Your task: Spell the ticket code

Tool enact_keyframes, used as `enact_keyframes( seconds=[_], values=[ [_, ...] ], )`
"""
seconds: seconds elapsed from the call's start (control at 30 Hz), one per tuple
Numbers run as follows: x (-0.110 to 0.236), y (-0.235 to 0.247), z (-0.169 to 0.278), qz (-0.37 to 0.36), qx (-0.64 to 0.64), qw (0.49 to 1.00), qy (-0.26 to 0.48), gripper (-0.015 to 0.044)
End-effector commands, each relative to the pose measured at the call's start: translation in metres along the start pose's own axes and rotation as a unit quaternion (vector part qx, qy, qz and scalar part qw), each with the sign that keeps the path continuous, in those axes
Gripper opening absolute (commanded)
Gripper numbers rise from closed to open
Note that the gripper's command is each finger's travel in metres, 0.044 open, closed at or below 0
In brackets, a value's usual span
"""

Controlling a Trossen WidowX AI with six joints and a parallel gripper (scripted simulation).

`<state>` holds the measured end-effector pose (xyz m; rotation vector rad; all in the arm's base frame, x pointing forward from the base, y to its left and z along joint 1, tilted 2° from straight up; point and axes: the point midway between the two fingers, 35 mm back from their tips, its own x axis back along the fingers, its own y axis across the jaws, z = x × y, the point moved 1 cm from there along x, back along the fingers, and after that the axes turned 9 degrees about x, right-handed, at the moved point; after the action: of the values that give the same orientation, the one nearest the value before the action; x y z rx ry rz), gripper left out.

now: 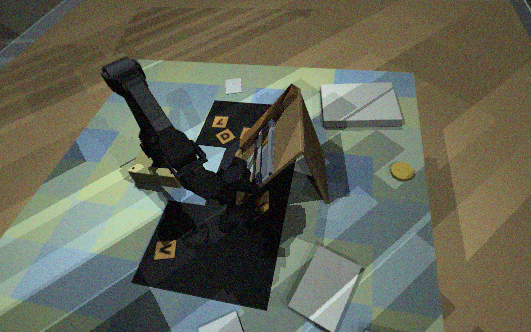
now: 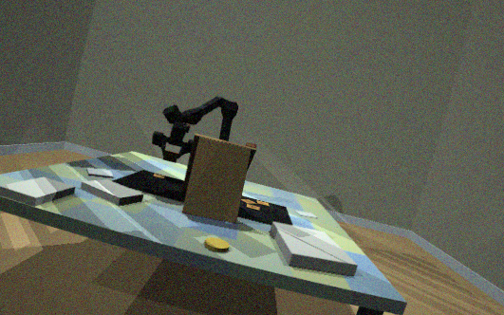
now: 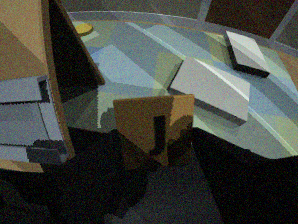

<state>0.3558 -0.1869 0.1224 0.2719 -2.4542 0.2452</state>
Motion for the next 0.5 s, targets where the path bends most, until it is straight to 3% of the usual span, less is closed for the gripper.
enact_keyframes(
  seconds=[0.0,0.47],
  values=[
    [0.0005,-0.0026,-0.0015,-0.001,0.004,1.0,-0.002,0.0],
    [0.0009,-0.0098,-0.0022,-0.001,0.004,1.0,-0.002,0.0]
  ],
)
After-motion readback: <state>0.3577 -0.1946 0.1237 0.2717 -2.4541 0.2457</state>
